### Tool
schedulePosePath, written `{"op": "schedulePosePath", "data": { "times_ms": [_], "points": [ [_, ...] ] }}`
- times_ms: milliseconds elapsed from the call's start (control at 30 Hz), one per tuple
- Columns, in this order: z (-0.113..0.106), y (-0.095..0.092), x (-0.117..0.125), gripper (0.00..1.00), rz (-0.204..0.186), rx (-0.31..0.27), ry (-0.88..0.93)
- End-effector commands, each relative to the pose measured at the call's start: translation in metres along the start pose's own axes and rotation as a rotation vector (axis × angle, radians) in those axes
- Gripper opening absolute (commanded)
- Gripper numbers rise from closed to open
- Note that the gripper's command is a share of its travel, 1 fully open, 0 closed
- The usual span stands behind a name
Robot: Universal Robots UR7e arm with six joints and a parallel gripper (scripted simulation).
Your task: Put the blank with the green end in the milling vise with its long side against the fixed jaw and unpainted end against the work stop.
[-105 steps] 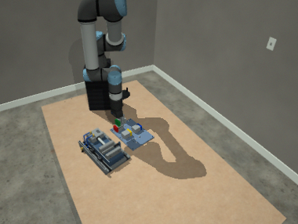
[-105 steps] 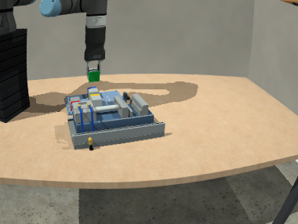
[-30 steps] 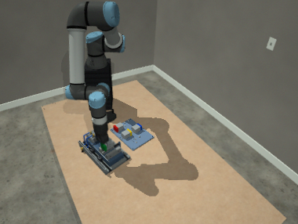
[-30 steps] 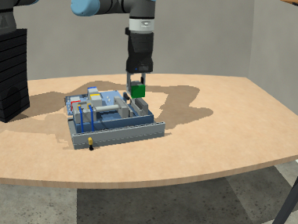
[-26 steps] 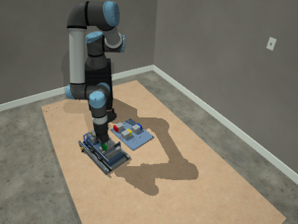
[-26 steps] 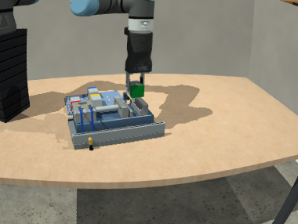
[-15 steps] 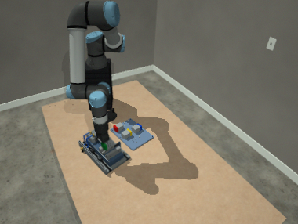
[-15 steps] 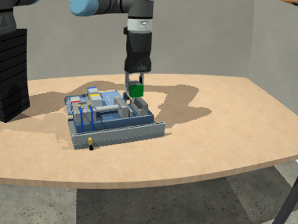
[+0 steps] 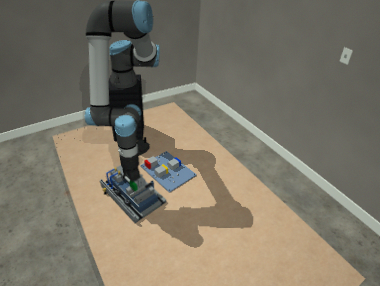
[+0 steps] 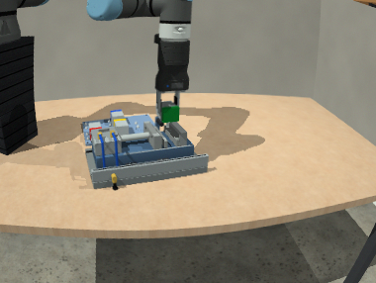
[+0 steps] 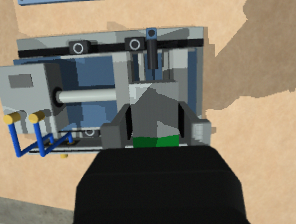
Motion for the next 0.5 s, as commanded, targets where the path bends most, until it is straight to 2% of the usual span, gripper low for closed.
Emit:
{"op": "schedulePosePath", "data": {
  "times_ms": [0,467],
  "points": [
    [-0.0003,-0.0007,0.0003,0.0,-0.001,-0.002,0.0],
    [0.0024,-0.0009,-0.0005,0.0,-0.001,-0.002,0.0]
  ]
}}
Point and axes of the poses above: the point where the finger pads meet when closed, its own y axis out along the fingers, its own x axis across the jaws, z = x × y, the point moved 6 cm from there along -y, back along the fingers, and after that the axes turned 15 degrees about -y, right-handed, at the moved point
